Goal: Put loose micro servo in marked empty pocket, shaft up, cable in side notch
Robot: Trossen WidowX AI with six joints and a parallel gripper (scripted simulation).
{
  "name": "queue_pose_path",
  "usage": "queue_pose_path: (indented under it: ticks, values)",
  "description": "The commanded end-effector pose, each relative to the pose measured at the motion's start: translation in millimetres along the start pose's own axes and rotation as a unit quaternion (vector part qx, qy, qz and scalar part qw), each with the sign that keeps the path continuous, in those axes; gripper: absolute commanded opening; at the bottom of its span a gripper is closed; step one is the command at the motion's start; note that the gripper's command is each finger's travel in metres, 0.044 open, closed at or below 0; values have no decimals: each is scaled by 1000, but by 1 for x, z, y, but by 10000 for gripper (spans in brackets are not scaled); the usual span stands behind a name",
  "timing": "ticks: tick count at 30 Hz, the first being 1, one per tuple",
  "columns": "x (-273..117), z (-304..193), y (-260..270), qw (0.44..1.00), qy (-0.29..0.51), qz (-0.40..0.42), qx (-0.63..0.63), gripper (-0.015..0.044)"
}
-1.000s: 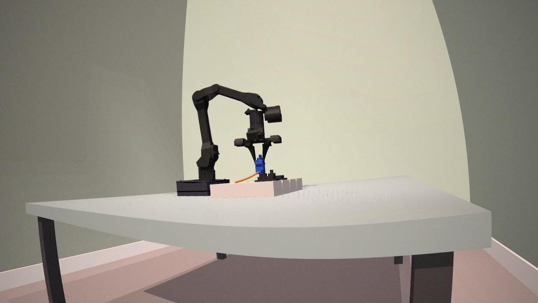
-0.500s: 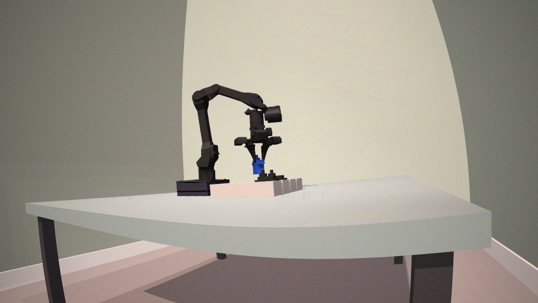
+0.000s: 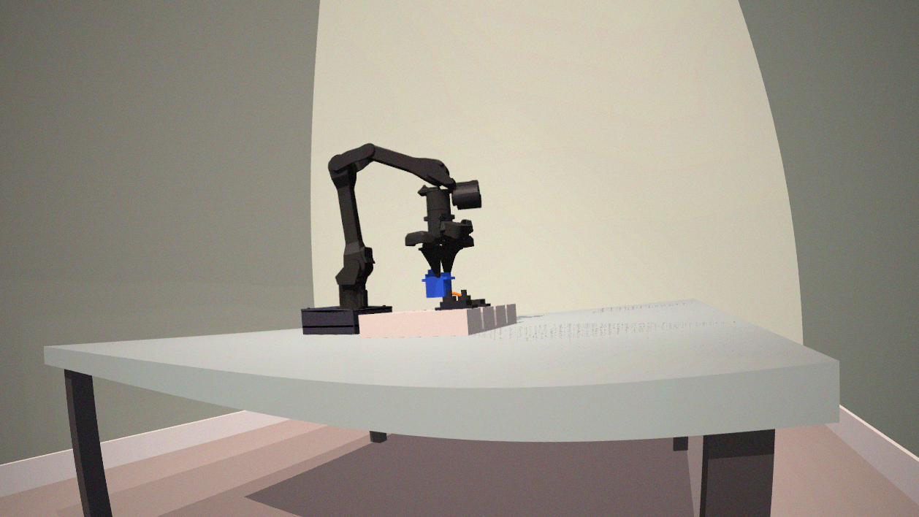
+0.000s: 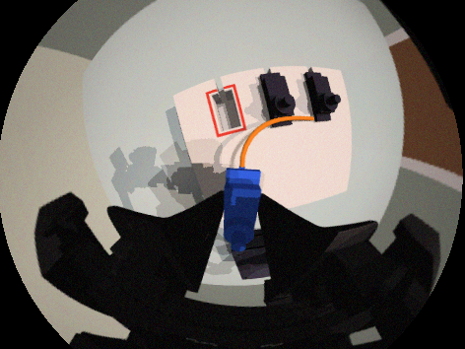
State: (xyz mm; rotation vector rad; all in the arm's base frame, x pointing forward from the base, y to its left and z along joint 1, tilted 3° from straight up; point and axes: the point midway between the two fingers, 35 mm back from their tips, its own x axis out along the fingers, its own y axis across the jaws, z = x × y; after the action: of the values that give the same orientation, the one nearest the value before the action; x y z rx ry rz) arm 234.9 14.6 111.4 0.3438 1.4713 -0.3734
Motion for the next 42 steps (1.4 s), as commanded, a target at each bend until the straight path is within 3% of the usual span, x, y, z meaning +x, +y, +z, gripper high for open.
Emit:
queue_pose_path:
  ticks: [1,6,13,42]
  values:
    - [-1,1,0,998,-2,0,-62,0]
    - [-1,1,0,991,-2,0,-136,0]
    - [-1,5,1,990,-2,0,-139,0]
    - [-3,106,30,990,-7,0,-138,0]
